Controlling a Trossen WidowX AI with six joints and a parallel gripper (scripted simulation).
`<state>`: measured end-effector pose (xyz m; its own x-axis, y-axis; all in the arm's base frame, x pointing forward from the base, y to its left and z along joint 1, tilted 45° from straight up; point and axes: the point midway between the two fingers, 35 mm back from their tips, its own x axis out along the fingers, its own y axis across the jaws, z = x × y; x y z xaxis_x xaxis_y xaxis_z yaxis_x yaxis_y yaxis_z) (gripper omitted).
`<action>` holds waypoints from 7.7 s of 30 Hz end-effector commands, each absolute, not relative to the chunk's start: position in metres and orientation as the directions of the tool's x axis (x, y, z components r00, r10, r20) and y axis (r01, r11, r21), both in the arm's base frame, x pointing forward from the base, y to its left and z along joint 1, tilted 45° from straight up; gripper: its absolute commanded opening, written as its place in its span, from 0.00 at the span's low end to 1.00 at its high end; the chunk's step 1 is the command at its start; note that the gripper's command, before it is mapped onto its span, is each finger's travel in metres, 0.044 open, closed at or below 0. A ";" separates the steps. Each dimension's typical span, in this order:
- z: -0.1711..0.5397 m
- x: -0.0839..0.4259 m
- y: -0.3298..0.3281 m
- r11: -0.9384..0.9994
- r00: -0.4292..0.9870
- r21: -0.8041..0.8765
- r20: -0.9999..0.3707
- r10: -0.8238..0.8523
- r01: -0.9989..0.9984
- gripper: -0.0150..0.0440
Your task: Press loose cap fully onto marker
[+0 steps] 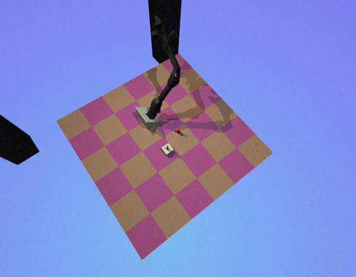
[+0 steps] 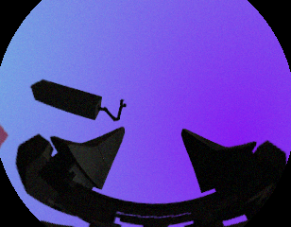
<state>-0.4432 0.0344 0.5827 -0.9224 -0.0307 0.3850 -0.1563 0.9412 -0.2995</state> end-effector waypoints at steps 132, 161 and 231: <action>0.106 0.243 0.057 0.532 0.079 0.597 -0.706 0.703 0.600 0.65; 0.089 0.244 0.076 0.530 0.079 0.600 -0.703 0.706 0.599 0.39; 0.092 0.295 -0.066 0.538 0.087 0.587 -0.721 0.688 0.605 0.25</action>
